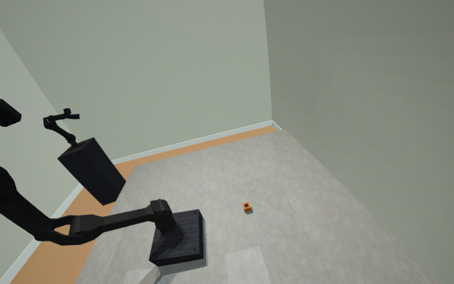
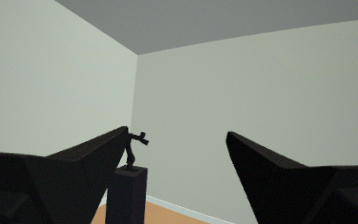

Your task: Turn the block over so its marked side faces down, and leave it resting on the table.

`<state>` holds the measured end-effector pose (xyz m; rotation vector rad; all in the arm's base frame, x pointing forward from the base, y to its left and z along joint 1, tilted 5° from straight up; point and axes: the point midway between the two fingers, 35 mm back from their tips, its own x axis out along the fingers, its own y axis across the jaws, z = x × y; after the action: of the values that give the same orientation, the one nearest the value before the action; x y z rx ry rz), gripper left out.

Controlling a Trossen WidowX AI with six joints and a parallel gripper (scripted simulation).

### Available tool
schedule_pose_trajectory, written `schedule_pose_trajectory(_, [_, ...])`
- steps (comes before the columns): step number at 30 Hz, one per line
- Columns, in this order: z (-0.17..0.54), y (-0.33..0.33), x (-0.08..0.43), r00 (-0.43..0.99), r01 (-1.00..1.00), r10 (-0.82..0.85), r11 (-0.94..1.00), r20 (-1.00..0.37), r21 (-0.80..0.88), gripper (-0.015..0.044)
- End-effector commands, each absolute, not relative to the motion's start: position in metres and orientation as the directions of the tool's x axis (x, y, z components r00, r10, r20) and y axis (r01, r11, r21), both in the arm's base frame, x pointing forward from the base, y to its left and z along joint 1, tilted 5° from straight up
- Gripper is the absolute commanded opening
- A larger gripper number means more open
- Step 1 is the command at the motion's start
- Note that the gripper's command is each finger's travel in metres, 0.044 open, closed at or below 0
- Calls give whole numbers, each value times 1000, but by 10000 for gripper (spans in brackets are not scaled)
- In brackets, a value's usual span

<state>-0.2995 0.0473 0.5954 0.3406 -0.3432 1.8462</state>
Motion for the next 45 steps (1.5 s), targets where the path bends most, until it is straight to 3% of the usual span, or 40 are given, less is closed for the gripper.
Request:
schedule_pose_trajectory(1, [597, 47, -298, -288, -955, 868, -289, 404, -60, 426])
schedule_pose_trajectory(4, [614, 44, -275, -269, -955, 846, -294, 459, -18, 440])
schedule_pose_trajectory(14, [657, 82, -145, -20, -969, 841, -149, 540, 196, 440])
schedule_pose_trajectory(23, [662, 107, -17, 253, -920, 810, 32, 530, 391, 440])
schedule_pose_trajectory(34, [621, 122, 136, 565, -750, 742, 280, 360, 600, 440])
schedule_pose_trajectory(45, [527, 116, 274, 791, -447, 611, 536, 37, 716, 440])
